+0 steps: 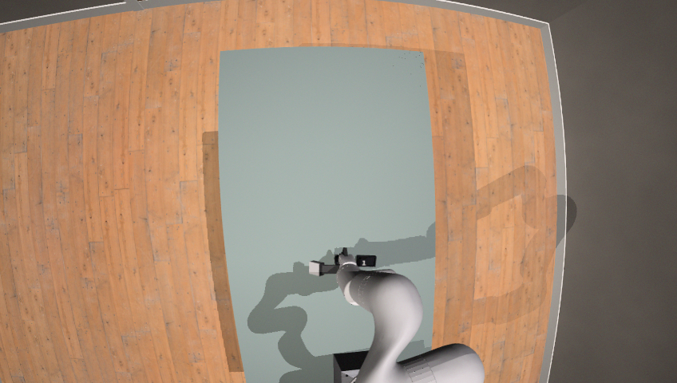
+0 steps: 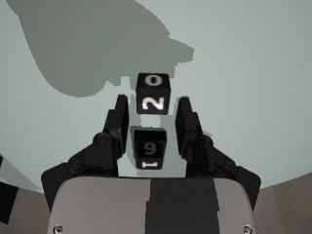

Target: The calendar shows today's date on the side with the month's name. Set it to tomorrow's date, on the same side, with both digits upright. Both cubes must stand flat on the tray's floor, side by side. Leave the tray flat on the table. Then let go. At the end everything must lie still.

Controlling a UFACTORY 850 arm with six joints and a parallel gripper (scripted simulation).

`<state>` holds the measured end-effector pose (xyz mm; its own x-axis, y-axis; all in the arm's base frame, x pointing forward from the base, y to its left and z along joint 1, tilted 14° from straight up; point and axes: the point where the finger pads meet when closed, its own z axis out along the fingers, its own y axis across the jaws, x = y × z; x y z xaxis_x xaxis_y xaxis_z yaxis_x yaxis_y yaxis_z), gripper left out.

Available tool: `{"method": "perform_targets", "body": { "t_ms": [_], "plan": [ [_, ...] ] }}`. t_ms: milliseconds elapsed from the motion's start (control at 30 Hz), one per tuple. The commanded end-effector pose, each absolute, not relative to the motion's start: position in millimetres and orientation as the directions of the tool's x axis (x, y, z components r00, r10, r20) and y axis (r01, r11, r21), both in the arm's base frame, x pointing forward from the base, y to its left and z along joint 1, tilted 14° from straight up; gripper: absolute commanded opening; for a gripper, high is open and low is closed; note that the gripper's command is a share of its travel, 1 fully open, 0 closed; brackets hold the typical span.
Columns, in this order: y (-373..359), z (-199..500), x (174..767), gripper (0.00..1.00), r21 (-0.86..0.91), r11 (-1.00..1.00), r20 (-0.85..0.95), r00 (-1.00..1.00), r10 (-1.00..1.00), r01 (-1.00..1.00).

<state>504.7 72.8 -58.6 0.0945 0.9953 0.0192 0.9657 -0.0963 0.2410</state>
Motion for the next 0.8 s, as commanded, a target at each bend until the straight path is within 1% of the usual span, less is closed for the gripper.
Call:
{"method": "perform_targets", "body": {
  "t_ms": [0, 767],
  "plan": [
    [72.9, -58.2, 505.2, 0.47, 0.242, -0.096, 0.019, 0.094, 0.995, 0.965],
    [72.9, -70.8, 508.4, 0.47, 0.242, -0.096, 0.019, 0.094, 0.995, 0.965]
  ]
}}
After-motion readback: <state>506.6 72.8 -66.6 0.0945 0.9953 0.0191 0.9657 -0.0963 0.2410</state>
